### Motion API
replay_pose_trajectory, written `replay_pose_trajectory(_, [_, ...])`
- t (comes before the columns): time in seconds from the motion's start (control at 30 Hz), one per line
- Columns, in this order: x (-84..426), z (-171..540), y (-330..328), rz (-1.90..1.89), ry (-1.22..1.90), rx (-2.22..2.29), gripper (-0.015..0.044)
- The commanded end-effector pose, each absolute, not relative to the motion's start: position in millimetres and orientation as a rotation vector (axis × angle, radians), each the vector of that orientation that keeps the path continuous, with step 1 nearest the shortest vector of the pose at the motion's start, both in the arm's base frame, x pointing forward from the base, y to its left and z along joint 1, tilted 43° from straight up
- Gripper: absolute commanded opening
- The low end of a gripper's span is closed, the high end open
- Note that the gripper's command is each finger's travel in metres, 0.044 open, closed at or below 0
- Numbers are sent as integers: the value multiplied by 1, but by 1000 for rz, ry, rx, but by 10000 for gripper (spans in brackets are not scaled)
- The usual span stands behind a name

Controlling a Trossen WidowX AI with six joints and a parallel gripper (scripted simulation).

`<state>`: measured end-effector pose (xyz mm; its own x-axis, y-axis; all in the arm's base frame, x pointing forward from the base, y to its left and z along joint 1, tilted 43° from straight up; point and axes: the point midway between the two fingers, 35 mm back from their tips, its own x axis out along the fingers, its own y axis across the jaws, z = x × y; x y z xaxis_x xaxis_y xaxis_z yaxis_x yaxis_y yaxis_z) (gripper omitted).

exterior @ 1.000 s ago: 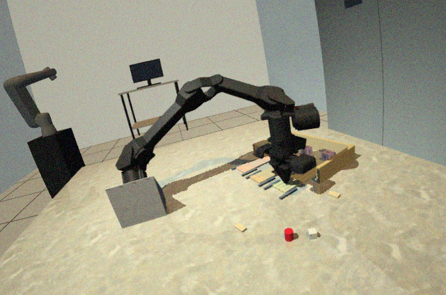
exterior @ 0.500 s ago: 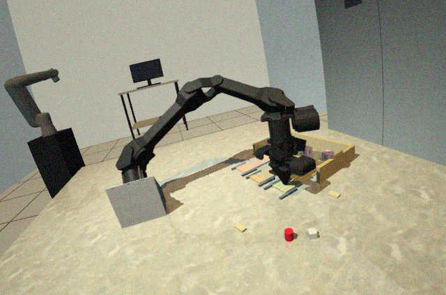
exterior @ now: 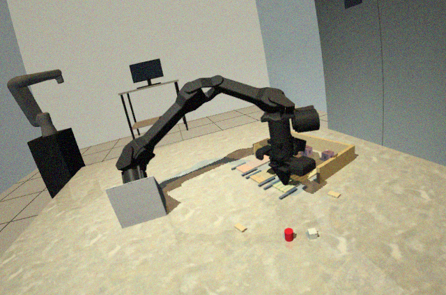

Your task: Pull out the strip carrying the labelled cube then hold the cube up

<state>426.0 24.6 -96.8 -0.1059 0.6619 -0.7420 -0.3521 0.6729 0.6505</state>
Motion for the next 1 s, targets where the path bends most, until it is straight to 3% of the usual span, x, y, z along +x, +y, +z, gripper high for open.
replay_pose_trajectory(0.0, [426, -98, 26, 873, 1441, 284, 0])
replay_pose_trajectory(0.97, [426, -100, 27, 873, 1441, 284, 0])
